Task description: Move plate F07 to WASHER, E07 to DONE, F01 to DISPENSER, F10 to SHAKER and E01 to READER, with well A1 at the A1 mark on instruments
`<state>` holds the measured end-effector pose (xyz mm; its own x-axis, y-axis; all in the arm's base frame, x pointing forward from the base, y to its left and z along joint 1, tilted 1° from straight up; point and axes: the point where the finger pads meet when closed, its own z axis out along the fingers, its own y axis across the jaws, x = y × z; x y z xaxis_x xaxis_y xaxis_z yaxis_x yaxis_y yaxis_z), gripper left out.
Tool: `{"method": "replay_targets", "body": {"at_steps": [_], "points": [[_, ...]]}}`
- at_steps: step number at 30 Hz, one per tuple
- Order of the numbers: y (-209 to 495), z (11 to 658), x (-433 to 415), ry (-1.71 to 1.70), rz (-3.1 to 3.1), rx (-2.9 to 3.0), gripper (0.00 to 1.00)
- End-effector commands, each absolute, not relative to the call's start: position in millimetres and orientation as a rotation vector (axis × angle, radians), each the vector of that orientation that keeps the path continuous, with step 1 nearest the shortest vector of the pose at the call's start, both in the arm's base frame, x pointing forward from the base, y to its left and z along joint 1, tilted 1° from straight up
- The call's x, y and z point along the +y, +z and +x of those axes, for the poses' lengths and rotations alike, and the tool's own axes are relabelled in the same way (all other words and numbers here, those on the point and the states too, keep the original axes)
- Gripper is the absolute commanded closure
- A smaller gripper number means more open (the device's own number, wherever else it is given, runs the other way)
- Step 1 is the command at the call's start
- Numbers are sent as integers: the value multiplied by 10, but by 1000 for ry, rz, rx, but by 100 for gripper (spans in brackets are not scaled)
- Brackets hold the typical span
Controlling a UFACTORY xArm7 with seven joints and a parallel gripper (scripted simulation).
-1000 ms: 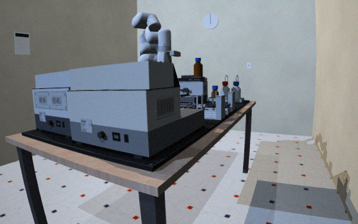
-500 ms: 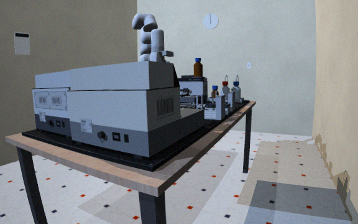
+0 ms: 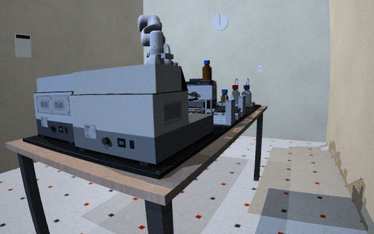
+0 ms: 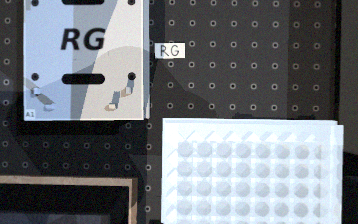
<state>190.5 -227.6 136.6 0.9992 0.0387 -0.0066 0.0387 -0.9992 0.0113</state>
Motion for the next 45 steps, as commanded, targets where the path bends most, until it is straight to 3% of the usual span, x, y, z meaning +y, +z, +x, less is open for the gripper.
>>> {"method": "replay_targets", "body": {"at_steps": [1,45], "points": [[1384,1793,-2333,-5,3126,57,100],[1395,543,-2709,-7,3126,38,100]]}}
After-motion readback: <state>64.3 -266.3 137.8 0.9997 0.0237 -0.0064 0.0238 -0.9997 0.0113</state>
